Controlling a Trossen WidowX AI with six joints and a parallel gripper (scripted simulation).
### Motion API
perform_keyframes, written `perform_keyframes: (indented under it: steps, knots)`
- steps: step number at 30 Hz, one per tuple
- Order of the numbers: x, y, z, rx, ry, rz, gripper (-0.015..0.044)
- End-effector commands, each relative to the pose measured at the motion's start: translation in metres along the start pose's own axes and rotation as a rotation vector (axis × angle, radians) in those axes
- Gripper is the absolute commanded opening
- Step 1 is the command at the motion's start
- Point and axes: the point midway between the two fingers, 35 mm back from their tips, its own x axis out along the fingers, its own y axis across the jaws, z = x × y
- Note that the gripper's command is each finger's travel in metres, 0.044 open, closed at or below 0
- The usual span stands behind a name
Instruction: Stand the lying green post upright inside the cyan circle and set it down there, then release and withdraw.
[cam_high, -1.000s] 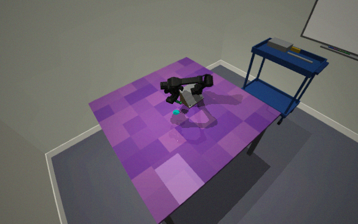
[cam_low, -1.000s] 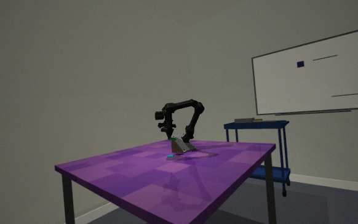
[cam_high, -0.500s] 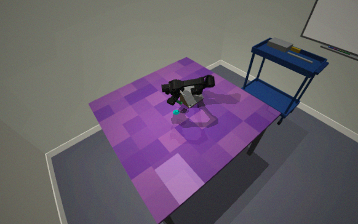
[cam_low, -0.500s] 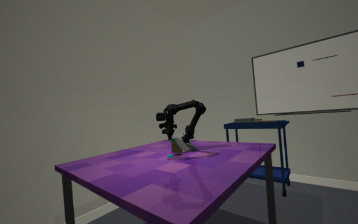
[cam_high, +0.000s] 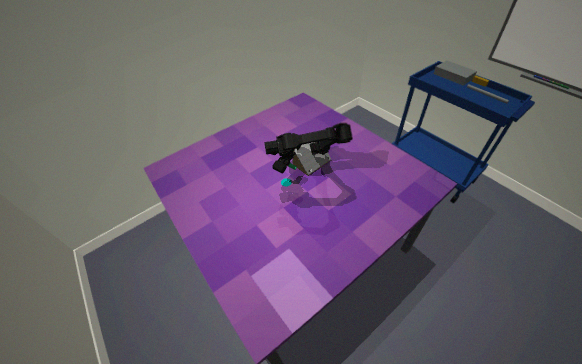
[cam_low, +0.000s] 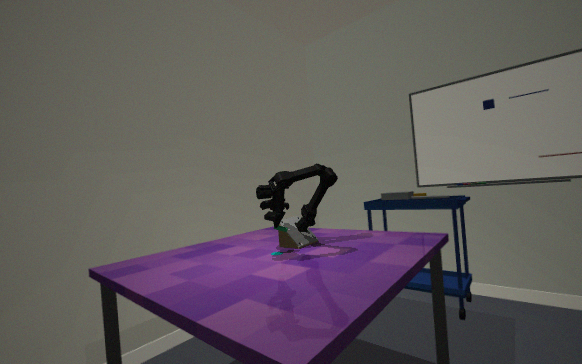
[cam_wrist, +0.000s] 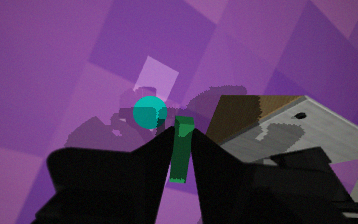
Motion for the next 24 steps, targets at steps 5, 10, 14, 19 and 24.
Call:
perform_keyframes:
  steps: [5,10,14,19,24]
  knots:
    - [0.0031,-0.0029,-0.002,0.007,-0.058,-0.038,0.0023]
    - [0.0045,-0.0038,-0.0025,0.011,-0.09,-0.056,0.0023]
    - [0.0054,-0.0045,-0.0029,0.013,-0.117,-0.07,0.0023]
    - [0.0065,-0.0053,-0.0033,0.017,-0.151,-0.086,0.0023]
    - [0.0073,-0.0059,-0.0036,0.021,-0.186,-0.099,0.0023]
